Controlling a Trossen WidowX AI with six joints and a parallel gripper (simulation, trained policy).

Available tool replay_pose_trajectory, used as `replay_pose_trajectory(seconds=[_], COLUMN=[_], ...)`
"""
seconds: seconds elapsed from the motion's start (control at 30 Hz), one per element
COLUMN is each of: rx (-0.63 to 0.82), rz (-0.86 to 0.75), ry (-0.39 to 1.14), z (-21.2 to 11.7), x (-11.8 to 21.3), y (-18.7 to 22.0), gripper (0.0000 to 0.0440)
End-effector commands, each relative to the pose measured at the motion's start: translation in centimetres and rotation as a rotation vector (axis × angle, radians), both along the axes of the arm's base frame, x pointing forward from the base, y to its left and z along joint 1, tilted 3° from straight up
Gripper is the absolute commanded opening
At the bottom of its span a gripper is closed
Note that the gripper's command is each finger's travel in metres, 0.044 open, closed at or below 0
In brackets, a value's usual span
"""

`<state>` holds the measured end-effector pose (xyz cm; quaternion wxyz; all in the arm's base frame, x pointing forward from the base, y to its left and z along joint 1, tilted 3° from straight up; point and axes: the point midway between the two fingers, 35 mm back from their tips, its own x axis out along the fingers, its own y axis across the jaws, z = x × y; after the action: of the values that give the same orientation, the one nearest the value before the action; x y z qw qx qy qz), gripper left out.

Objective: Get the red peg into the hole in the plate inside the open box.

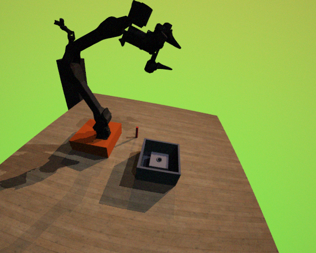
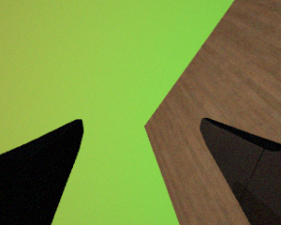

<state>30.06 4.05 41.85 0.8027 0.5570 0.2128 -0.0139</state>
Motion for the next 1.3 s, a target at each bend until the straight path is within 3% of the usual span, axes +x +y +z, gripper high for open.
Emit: replay_pose_trajectory(seconds=[0.0, 0.6, 1.27], rx=[-0.007, -0.156, -0.455], rz=[0.002, 0.065, 0.142], ry=[0.100, 0.706, 1.276], z=[-2.8, -17.8, -29.3], x=[0.1, -3.8, -12.4], y=[0.4, 3.3, 5.3], gripper=[0.0440, 0.0440, 0.0440])
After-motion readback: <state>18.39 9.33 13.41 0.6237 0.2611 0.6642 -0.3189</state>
